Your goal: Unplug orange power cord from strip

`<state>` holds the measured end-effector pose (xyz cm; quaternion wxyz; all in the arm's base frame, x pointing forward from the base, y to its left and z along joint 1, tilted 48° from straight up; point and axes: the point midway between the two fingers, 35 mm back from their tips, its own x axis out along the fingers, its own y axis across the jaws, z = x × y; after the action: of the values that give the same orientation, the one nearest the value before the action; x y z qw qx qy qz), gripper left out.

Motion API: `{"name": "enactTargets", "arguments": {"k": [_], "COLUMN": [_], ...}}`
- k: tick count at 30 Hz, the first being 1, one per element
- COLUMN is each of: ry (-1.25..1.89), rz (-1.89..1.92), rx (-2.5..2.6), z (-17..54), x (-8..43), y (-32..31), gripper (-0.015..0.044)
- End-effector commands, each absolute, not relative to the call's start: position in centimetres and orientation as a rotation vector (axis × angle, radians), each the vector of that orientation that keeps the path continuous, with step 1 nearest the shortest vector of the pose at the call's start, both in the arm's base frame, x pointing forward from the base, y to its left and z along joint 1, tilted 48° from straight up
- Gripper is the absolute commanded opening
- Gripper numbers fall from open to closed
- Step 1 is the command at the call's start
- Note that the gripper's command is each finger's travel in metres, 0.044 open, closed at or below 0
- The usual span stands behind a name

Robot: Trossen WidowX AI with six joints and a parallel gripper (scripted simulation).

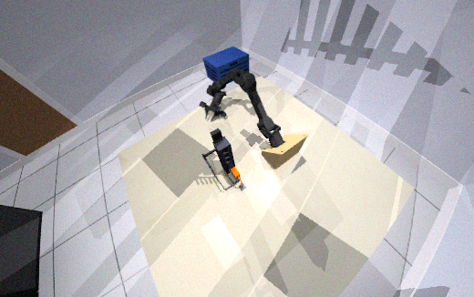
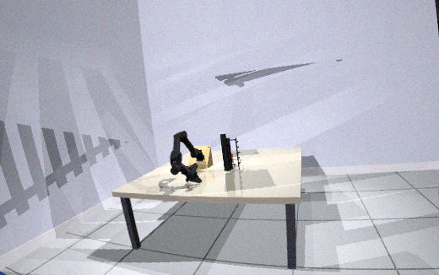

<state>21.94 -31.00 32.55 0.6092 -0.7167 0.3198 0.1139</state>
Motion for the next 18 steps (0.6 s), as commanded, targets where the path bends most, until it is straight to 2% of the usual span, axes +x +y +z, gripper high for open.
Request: {"name": "enactTargets", "arguments": {"k": [1,18], "ry": [0.717,0.603], "rz": [0.286,0.357], "rx": [-1.648,-1.638], "z": [32.1,31.4], "x": [24.5,34.1], "y": [-29.8,-22.7], "gripper": [0.016,0.016]}}
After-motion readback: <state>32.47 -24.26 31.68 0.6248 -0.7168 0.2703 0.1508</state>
